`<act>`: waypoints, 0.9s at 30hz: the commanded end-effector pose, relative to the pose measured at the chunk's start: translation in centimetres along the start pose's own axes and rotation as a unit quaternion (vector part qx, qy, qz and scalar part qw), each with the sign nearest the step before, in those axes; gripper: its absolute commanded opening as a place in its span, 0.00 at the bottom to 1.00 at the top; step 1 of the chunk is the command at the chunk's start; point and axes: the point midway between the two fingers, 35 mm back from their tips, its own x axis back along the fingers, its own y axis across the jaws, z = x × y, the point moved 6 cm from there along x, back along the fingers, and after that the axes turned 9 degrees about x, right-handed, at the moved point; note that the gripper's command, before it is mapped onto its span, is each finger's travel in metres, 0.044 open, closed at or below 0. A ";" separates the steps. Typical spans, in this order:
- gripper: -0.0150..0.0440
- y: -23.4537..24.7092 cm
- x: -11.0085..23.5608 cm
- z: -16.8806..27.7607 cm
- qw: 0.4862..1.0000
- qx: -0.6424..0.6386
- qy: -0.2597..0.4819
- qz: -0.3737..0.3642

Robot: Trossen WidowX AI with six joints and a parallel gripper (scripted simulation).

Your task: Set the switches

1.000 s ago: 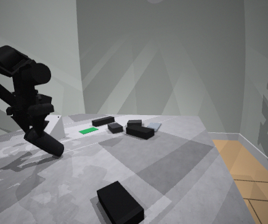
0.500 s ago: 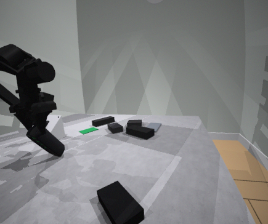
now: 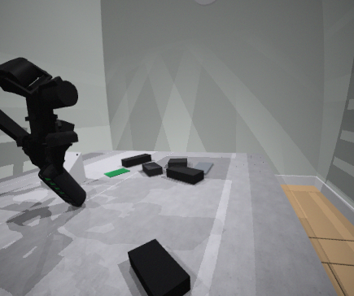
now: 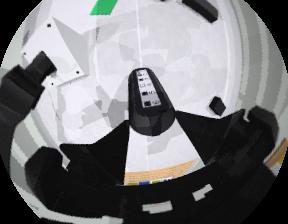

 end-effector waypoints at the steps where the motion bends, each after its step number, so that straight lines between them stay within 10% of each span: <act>1: 0.82 -0.1 0.0 -0.6 1.000 -0.001 -0.007 0.000; 27: 0.83 -0.5 0.4 -2.6 1.000 -0.001 -0.007 0.000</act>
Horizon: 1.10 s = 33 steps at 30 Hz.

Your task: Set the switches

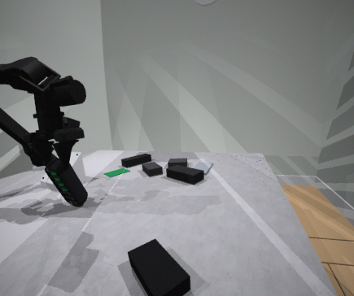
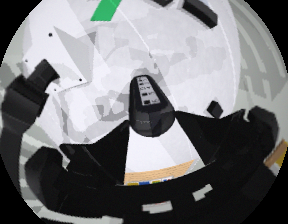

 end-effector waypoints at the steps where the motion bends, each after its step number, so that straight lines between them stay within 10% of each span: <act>1: 0.83 -0.2 -0.2 -0.6 1.000 -0.001 -0.006 -0.003; 33: 0.83 -0.8 0.0 -4.5 1.000 -0.001 -0.007 -0.003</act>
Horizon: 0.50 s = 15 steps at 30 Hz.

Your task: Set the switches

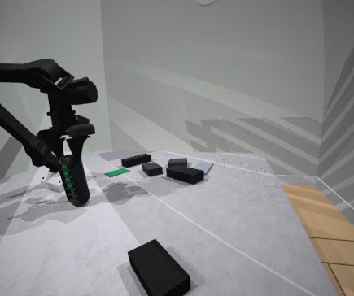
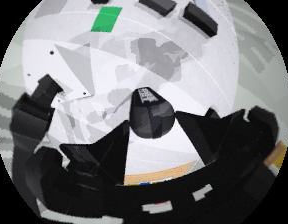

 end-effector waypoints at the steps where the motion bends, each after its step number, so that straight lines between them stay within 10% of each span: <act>1: 0.83 -0.1 -0.5 -0.8 1.000 0.000 -0.004 -0.008; 15: 0.83 -0.4 -0.5 -2.5 1.000 0.000 -0.004 -0.008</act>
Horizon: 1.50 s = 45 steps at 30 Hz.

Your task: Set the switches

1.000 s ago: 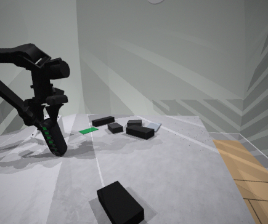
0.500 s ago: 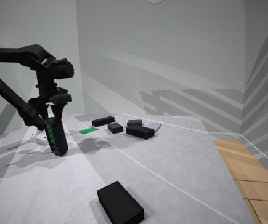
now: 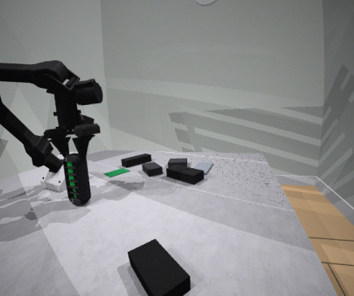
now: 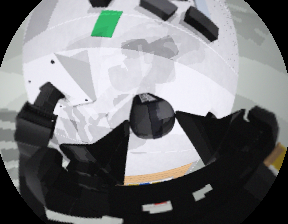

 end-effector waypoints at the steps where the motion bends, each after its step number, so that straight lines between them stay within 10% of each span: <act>1: 0.83 -0.1 -0.5 -0.7 1.000 0.000 -0.003 -0.009; 45: 0.83 -0.8 -1.0 -5.6 1.000 0.000 -0.004 -0.008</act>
